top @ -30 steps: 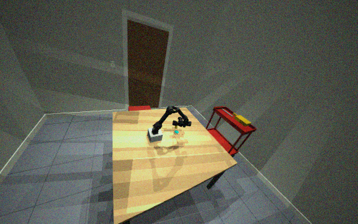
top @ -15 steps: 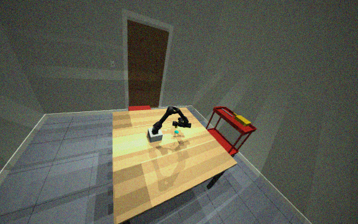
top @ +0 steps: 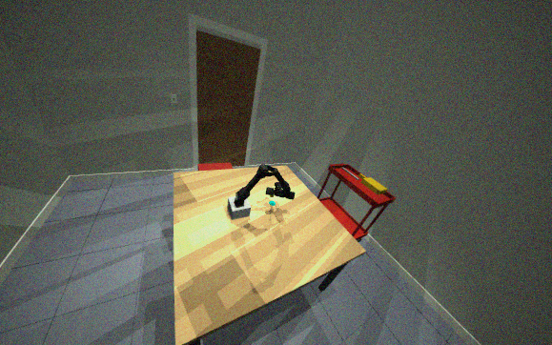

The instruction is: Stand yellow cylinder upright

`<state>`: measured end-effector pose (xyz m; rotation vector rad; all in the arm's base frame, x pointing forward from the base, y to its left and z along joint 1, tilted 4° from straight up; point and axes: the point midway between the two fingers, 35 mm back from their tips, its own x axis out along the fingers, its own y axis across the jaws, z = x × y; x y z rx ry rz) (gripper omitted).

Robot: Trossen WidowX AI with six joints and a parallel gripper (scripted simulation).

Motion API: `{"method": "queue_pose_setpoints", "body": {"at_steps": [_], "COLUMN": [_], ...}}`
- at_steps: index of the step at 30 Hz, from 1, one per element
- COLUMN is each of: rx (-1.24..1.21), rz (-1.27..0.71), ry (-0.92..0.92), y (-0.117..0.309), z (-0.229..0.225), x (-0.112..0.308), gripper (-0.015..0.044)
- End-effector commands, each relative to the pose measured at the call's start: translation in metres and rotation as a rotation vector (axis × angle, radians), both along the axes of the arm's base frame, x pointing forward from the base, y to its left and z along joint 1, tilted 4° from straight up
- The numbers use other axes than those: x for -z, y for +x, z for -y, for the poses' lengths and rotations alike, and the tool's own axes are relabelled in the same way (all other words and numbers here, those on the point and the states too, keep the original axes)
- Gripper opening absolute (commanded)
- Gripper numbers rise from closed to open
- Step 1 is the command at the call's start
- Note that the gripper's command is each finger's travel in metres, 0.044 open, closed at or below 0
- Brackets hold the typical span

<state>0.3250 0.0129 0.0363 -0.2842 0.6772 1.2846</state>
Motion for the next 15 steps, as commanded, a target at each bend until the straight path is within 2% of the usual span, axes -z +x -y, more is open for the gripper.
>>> {"method": "queue_pose_setpoints", "body": {"at_steps": [1, 15], "rx": [0.005, 0.035], "rz": [0.016, 0.077], "ry": [0.027, 0.110], "y": [-0.0011, -0.0006], "z": [0.0001, 0.0044], "x": [0.0000, -0.0033], "gripper": [0.0105, 0.0105]}}
